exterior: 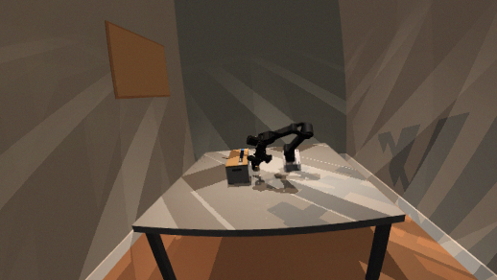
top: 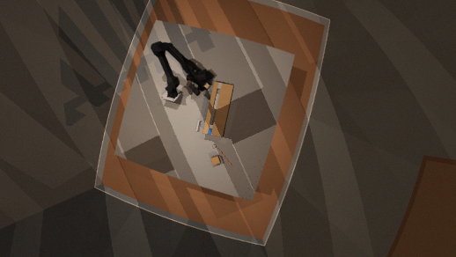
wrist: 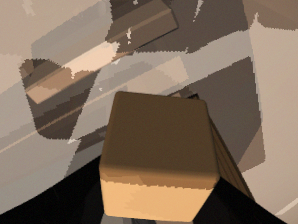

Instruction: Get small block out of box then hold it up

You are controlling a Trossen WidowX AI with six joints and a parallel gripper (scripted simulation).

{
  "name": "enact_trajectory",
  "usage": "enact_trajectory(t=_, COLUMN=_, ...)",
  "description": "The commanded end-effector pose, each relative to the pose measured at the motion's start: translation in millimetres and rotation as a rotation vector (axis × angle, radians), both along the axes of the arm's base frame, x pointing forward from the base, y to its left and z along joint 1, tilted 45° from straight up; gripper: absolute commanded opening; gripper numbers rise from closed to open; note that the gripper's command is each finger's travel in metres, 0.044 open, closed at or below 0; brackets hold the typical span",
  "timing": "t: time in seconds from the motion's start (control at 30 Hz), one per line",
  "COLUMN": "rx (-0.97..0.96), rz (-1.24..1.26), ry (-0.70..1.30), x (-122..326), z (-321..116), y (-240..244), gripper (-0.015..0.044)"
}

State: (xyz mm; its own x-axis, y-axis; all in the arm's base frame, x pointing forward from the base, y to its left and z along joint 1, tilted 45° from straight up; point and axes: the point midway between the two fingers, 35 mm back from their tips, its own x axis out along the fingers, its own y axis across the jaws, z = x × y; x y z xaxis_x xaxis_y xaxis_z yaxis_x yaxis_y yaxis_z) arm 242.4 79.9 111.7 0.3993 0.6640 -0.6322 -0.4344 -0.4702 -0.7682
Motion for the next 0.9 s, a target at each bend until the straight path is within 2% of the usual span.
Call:
enact_trajectory(t=0.0, rx=0.073, rz=-0.108, ry=0.112, x=2, z=4, y=-3, gripper=0.0)
enact_trajectory(t=0.87, rx=0.499, rz=-0.753, ry=0.846, x=-4, z=10, y=-19, gripper=0.0)
